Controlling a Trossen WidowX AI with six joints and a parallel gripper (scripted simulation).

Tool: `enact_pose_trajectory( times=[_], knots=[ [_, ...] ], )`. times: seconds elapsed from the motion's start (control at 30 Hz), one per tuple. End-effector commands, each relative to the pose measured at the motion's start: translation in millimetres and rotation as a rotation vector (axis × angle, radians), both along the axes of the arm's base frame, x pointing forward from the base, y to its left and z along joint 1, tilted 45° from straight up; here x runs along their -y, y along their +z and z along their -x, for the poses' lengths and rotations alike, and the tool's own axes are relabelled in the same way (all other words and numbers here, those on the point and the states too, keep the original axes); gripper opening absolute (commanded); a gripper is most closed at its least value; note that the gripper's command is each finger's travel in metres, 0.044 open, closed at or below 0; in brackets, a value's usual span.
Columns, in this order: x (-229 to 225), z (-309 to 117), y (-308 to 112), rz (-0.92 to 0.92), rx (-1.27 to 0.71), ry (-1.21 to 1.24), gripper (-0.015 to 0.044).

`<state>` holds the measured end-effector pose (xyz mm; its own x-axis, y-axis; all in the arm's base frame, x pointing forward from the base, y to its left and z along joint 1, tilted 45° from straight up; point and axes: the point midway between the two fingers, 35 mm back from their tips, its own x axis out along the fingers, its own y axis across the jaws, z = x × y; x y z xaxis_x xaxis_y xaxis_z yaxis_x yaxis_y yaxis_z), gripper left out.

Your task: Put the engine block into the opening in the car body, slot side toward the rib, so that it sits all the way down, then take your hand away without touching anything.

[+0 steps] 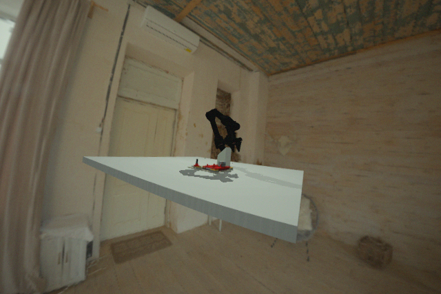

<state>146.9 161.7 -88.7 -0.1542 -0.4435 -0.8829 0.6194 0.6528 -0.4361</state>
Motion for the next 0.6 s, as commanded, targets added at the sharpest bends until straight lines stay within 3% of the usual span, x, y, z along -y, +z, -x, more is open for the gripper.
enact_pose_trajectory(
  times=[0.0,0.57],
  knots=[
    [3,-15,3,0.057,0.100,-0.116,0.0440],
    [22,-60,17,0.237,0.476,-0.518,0.0440]
  ],
)
